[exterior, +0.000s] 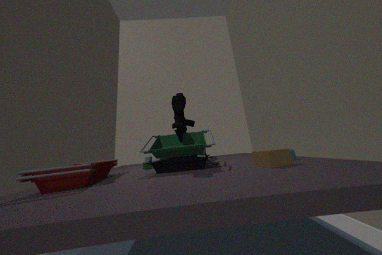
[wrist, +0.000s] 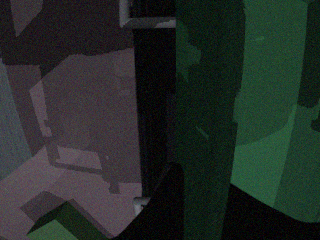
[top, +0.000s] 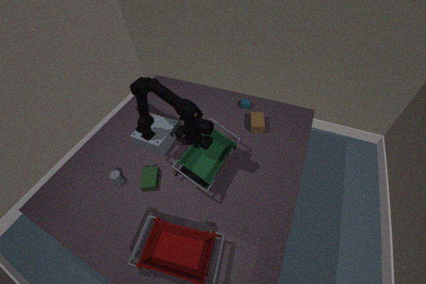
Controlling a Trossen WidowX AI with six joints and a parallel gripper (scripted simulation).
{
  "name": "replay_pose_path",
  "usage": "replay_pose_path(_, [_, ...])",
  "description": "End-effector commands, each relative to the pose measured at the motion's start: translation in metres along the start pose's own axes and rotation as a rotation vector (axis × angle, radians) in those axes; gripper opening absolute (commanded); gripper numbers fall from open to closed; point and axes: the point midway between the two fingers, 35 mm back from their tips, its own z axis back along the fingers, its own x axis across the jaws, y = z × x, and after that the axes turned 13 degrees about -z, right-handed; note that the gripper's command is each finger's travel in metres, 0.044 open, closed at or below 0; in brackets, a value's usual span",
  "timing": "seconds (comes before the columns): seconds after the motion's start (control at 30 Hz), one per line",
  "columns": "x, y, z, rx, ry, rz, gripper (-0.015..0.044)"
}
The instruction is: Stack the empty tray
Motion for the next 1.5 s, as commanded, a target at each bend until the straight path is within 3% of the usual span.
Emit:
replay_pose_path(0.0, [-0.001,-0.001,-0.001,-0.004,0.016,-0.003,0.0])
replay_pose_path(1.47, [0.018,0.004,-0.029,-0.004,0.014,-0.003,0.0])
